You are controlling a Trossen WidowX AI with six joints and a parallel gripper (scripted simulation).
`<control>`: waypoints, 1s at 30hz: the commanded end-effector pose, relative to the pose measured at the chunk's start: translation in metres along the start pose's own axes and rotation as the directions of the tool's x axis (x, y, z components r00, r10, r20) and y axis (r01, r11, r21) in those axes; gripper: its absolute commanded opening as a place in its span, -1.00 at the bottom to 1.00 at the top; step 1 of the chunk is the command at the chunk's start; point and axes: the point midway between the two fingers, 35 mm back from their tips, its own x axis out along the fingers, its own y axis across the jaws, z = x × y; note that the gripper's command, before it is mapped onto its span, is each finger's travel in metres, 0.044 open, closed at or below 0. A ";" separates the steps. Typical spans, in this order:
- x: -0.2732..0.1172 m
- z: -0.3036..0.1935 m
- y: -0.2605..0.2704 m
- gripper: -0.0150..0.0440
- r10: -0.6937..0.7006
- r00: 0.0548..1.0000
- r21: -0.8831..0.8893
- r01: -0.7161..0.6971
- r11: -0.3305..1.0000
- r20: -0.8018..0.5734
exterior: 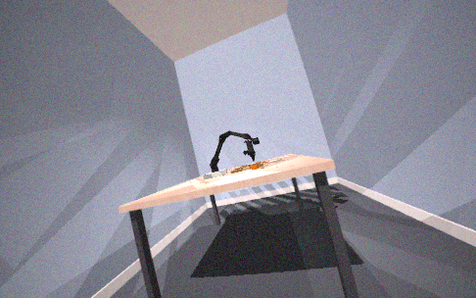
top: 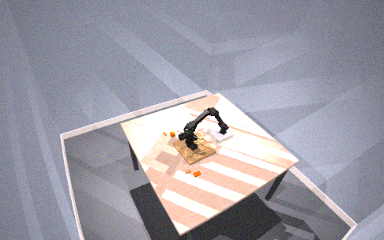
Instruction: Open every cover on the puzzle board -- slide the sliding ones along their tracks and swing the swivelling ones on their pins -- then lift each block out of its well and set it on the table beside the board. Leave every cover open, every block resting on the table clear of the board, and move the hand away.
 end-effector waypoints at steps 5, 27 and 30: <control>-0.012 -0.001 0.000 -0.49 0.000 1.000 -0.004 0.000 1.000 -0.003; -0.034 0.058 0.019 -0.49 0.002 1.000 0.812 -0.005 0.584 0.004; -0.035 0.074 0.023 -0.49 0.002 1.000 0.930 -0.006 0.367 0.005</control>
